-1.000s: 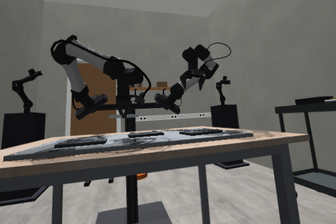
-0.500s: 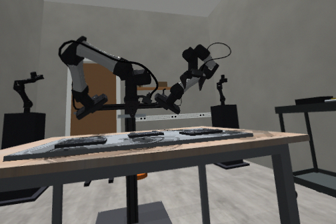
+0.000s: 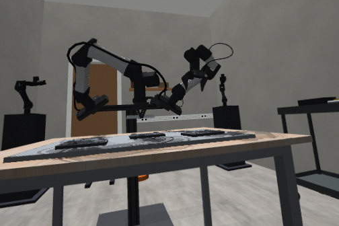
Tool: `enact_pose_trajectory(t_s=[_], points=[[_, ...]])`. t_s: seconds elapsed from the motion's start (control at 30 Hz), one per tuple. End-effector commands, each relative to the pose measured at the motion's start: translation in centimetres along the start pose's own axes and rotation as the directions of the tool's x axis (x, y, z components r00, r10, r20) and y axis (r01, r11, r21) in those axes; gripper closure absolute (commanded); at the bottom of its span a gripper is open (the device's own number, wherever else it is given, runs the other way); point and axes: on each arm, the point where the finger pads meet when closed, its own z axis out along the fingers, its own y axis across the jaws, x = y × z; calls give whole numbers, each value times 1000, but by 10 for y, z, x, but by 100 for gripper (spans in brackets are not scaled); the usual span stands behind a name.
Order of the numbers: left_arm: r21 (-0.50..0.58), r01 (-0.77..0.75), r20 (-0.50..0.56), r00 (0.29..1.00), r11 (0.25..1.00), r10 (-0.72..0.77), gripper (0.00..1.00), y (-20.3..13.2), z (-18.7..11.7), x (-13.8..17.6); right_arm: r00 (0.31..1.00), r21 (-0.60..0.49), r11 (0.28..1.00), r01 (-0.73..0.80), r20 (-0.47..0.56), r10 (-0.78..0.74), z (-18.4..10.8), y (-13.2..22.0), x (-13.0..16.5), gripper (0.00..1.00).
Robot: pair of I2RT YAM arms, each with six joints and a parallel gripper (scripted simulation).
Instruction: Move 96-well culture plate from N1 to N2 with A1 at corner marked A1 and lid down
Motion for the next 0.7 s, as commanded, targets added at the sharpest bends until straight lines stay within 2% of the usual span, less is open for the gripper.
enact_pose_trajectory(t_s=[0.0, 0.2, 0.47, 0.67], points=[[-121, -22, -50, 999, 992, 16, 0, -2, 1, 4, 1000, 5, 1000, 11, 20, -12, -11, 13, -23, 100], [-121, -22, -50, 999, 992, 16, 0, -2, 1, 4, 1000, 5, 1000, 12, 20, -12, -11, 22, -39, 100], [-121, -22, -50, 999, 992, 16, 0, -2, 1, 4, 1000, 4, 1000, -15, 14, 15, -7, 12, -31, 100], [-121, -22, -50, 999, 992, 16, 0, -2, 1, 4, 1000, -3, 1000, 0, 9, 0, -6, 17, -36, 100]])
